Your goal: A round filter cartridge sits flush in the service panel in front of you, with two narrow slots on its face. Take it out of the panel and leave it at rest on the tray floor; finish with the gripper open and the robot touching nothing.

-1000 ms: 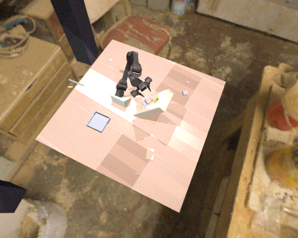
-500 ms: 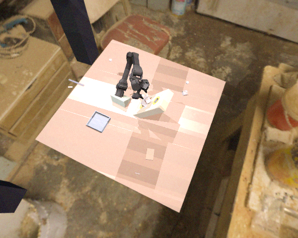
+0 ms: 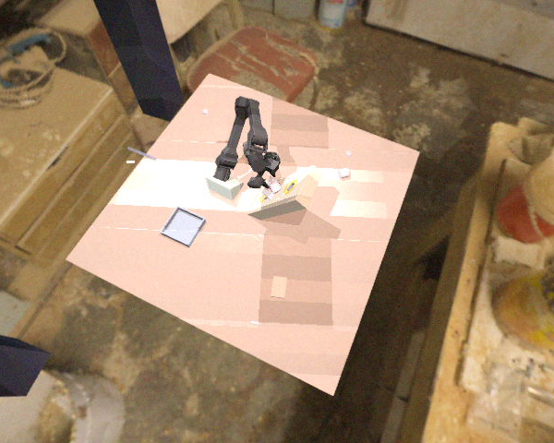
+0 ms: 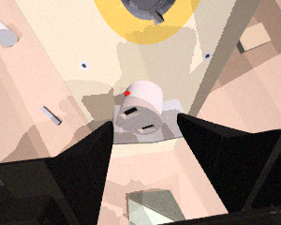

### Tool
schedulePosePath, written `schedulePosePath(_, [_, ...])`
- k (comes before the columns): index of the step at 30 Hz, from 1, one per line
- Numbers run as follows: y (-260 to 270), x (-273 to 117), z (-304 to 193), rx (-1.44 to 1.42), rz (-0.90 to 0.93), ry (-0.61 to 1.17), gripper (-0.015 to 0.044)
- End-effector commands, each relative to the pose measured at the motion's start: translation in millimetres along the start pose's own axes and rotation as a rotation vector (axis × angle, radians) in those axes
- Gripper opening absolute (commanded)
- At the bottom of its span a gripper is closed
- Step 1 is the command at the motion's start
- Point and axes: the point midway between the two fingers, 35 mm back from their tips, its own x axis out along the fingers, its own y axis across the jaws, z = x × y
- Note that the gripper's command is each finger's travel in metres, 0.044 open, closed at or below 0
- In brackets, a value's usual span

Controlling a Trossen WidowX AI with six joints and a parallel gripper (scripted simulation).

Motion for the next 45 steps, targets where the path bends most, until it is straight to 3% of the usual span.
schedulePosePath(1, [1,6,-1,0.004,0.006,-0.001,0.0305])
schedulePosePath(11, [3,21,-1,0.004,0.010,-0.003,0.0305])
schedulePosePath(25, [2,17,0,-0.001,0.003,-0.002,0.0211])
schedulePosePath(33, [2,12,11,0.000,0.005,-0.003,0.0001])
schedulePosePath(45, [-2,-35,25,0.012,-0.021,-0.026,0.0000])
